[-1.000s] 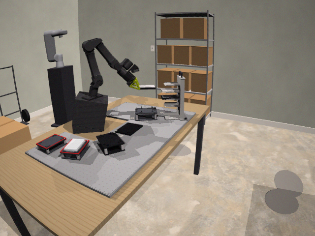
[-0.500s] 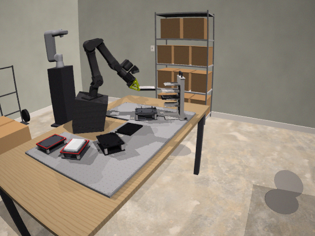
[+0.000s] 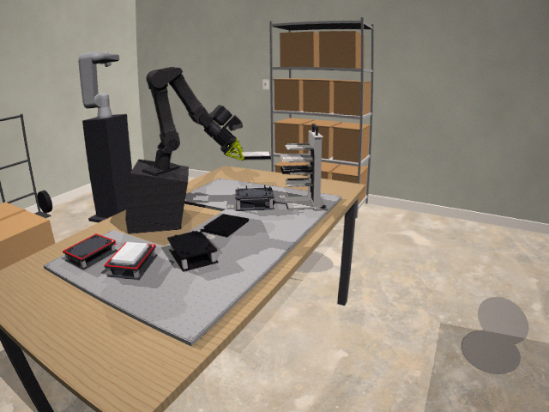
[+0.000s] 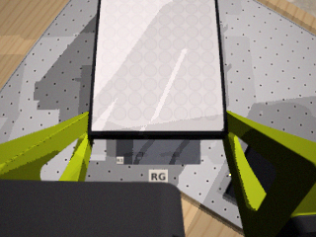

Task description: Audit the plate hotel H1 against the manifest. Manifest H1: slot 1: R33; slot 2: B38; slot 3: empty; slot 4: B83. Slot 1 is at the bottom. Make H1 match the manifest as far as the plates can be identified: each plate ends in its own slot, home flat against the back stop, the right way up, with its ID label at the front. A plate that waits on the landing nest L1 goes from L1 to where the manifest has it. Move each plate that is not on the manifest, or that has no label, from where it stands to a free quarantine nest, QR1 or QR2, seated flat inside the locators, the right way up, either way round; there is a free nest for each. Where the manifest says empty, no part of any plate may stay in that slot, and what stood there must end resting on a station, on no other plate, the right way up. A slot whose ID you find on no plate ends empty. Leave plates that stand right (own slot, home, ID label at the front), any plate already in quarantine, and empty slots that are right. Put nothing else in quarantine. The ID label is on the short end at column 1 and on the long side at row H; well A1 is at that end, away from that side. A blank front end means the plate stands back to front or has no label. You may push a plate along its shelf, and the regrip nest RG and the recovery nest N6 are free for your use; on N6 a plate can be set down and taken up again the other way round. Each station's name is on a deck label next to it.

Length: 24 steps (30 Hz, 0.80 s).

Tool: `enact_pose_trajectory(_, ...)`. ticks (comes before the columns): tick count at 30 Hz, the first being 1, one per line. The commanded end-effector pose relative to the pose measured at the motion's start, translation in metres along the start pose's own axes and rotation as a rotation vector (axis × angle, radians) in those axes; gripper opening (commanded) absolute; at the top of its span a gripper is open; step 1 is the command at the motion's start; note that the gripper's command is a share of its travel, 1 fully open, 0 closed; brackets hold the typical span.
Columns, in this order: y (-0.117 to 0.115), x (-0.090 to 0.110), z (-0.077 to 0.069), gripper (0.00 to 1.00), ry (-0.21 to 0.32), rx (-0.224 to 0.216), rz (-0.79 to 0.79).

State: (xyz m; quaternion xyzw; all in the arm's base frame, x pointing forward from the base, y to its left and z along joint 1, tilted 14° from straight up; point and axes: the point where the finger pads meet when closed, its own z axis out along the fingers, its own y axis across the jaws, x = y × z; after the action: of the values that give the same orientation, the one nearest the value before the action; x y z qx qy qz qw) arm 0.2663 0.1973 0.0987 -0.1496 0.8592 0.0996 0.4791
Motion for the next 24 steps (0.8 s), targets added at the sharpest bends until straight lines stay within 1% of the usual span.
enact_pose_trajectory(1,-0.005,0.003,0.003,0.86,0.001,0.012,0.002)
enact_pose_trajectory(2,-0.005,-0.001,0.0,0.86,-0.016,0.008,0.009)
enact_pose_trajectory(4,-0.006,0.007,0.004,0.86,0.007,0.015,-0.001)
enact_pose_trajectory(6,-0.004,0.004,0.005,0.86,0.0,0.011,0.001)
enact_pose_trajectory(8,-0.004,0.009,0.005,0.86,0.007,0.011,-0.003)
enact_pose_trajectory(11,-0.005,0.01,0.006,0.86,0.007,0.013,-0.002)
enact_pose_trajectory(12,-0.004,0.006,0.007,0.86,-0.002,0.01,0.002)
enact_pose_trajectory(14,-0.005,0.01,0.007,0.86,0.004,0.013,0.0)
enact_pose_trajectory(18,-0.006,0.011,0.008,0.86,0.005,0.014,0.0)
enact_pose_trajectory(19,-0.003,0.002,0.008,0.86,-0.012,0.009,0.007)
enact_pose_trajectory(22,-0.006,0.013,0.009,0.86,0.007,0.014,-0.001)
enact_pose_trajectory(24,-0.006,0.014,0.01,0.86,0.008,0.013,-0.001)
